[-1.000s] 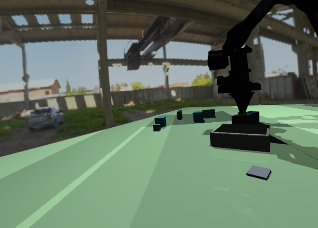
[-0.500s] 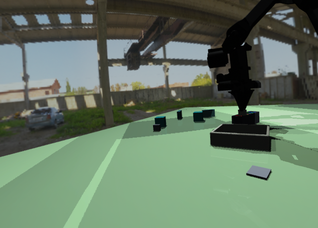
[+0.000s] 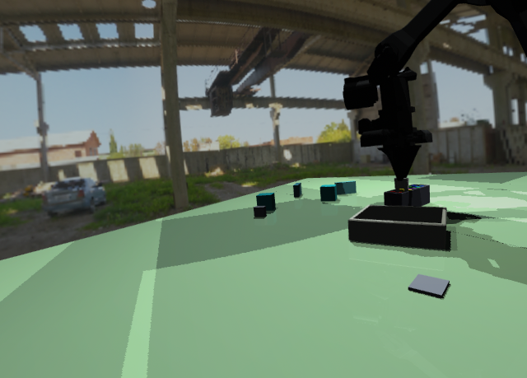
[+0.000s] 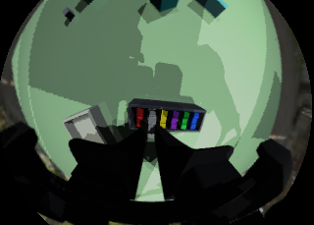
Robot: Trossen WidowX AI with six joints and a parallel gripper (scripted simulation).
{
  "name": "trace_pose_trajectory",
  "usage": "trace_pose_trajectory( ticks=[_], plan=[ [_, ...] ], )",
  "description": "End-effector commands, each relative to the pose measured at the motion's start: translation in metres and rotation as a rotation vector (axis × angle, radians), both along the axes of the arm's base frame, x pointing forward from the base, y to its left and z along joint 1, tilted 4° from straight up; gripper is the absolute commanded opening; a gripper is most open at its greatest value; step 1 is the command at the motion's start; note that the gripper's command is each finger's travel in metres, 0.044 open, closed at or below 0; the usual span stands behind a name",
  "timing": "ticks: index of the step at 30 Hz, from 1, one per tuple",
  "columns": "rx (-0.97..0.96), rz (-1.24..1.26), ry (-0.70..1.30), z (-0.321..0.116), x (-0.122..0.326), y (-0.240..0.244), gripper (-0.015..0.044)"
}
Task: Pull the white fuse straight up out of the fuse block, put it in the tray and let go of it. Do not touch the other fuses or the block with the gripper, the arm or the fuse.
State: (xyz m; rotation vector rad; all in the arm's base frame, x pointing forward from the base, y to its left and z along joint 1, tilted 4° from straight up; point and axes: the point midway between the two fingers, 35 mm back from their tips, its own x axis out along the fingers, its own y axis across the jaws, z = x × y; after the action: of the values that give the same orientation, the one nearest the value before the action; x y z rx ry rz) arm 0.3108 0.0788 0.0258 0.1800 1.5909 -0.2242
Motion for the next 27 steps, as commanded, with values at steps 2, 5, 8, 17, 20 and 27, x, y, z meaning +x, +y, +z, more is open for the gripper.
trace_pose_trajectory(
  ticks=[2,5,8,17,20,27],
  plan=[
    [-0.001,0.003,-0.006,0.005,0.001,0.000,0.0000],
    [-0.001,0.003,-0.006,0.006,0.001,0.000,0.0000],
    [-0.001,0.004,-0.006,0.008,0.001,0.000,0.0000],
    [-0.002,0.004,-0.007,0.012,0.001,0.000,0.0000],
    [-0.002,0.004,-0.007,0.013,0.001,0.000,0.0000],
    [-0.002,0.004,-0.007,0.022,0.001,0.000,0.0000]
  ],
)
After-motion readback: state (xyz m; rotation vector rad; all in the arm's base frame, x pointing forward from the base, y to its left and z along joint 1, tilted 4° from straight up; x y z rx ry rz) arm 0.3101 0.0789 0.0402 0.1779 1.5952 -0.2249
